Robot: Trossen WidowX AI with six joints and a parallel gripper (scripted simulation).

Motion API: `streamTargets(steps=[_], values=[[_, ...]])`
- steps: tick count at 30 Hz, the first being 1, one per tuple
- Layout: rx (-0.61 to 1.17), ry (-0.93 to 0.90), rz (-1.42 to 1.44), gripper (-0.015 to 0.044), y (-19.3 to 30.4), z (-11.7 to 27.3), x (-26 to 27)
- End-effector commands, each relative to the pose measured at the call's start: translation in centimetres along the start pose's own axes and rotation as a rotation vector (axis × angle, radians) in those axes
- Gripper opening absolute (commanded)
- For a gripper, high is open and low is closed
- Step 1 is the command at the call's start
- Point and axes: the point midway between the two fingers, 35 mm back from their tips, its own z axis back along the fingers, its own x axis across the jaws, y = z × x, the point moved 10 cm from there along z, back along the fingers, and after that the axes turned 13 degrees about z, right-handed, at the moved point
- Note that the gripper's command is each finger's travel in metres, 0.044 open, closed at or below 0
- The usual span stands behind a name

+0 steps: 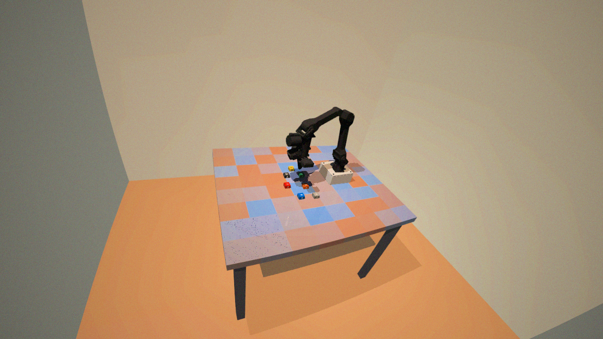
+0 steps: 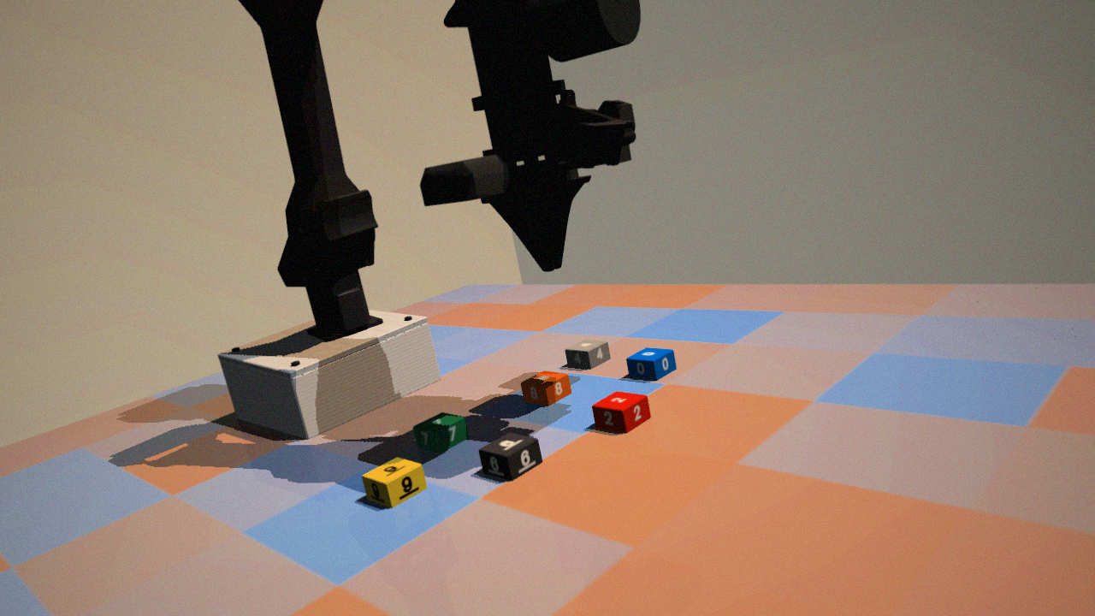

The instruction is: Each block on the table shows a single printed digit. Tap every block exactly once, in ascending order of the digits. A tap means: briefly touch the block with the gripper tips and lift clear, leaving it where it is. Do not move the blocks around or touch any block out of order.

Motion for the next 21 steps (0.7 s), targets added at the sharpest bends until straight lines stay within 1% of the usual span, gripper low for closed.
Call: streamTargets(steps=[1,4,9,10,13,14,21], values=[[0.001,0.003,0.0,0.002,-0.6,0.0,-5.8],[0.0,0.008,0.001,0.002,-0.4,-0.1,-9.6],[0.0,0.008,0.001,0.002,-0.4,-0.4,-9.9],[0.0,0.008,0.001,0.002,-0.5,-1.4,-10.0],[0.001,0.008,0.001,0.002,-0.5,-6.9,-10.0],[0.001,0.008,0.001,0.002,-0.4,-7.9,-10.0],[0.001,0.008,0.001,0.002,-0.3,-8.4,-10.0]])
